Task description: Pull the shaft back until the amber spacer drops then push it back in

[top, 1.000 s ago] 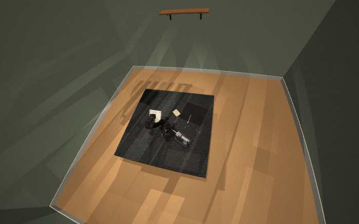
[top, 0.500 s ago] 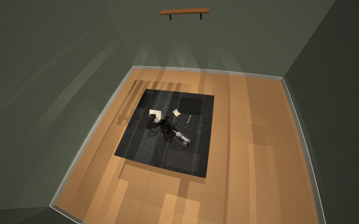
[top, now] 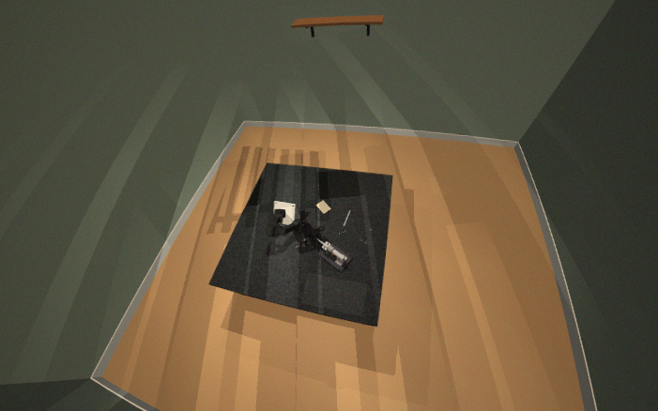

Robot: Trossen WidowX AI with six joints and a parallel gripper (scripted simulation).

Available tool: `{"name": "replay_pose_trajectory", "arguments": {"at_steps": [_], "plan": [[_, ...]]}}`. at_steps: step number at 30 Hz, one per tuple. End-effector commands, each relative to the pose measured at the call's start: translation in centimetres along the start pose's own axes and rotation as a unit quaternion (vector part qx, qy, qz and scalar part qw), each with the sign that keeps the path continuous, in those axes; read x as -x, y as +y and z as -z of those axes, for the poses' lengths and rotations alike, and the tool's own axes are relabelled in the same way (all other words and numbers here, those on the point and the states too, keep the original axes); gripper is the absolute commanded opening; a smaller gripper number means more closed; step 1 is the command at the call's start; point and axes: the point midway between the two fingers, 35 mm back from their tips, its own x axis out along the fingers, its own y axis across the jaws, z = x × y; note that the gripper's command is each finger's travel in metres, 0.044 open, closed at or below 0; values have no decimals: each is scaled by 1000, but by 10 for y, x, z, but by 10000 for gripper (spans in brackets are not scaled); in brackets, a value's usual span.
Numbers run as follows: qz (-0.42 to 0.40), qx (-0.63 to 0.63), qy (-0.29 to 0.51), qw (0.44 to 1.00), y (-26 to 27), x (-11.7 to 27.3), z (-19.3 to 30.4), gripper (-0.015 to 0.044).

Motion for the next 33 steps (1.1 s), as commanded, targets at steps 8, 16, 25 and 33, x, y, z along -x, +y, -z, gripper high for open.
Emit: {"name": "replay_pose_trajectory", "arguments": {"at_steps": [8, 16, 25, 33], "plan": [[-1, -1, 2, 1000, 0, -3, 4, 0], [-1, -1, 2, 1000, 0, -5, 6, 0], [-1, -1, 2, 1000, 0, -7, 8, 0], [-1, -1, 2, 1000, 0, -9, 10, 0]]}}
